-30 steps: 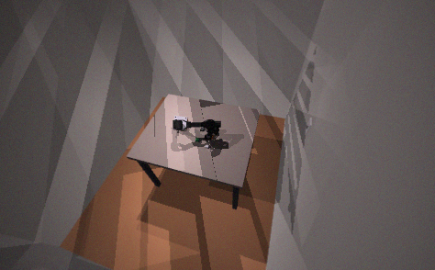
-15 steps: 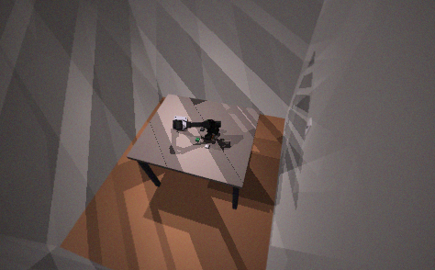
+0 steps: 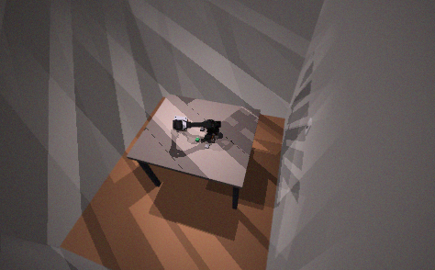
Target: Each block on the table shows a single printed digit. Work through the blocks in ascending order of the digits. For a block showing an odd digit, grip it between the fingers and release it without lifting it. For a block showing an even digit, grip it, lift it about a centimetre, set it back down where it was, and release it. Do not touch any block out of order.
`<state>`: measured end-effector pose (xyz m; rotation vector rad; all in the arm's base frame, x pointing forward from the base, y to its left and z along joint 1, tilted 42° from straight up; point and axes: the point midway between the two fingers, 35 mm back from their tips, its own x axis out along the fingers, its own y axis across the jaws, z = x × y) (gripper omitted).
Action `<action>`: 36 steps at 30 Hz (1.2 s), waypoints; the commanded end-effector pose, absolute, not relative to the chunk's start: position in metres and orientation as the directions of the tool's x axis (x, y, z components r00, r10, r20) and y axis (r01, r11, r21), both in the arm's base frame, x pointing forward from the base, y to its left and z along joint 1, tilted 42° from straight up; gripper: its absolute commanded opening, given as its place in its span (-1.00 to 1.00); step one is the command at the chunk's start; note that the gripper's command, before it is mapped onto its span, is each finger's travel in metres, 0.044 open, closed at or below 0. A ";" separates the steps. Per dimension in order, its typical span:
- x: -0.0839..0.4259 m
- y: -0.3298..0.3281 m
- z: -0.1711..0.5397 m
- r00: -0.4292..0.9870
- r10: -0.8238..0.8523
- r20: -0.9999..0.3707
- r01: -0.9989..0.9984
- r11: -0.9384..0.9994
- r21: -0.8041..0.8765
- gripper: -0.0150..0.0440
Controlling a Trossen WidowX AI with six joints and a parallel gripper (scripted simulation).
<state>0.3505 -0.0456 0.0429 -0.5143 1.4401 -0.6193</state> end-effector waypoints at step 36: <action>0.294 0.171 -0.010 0.027 -0.626 -0.779 0.061 0.779 -0.624 0.86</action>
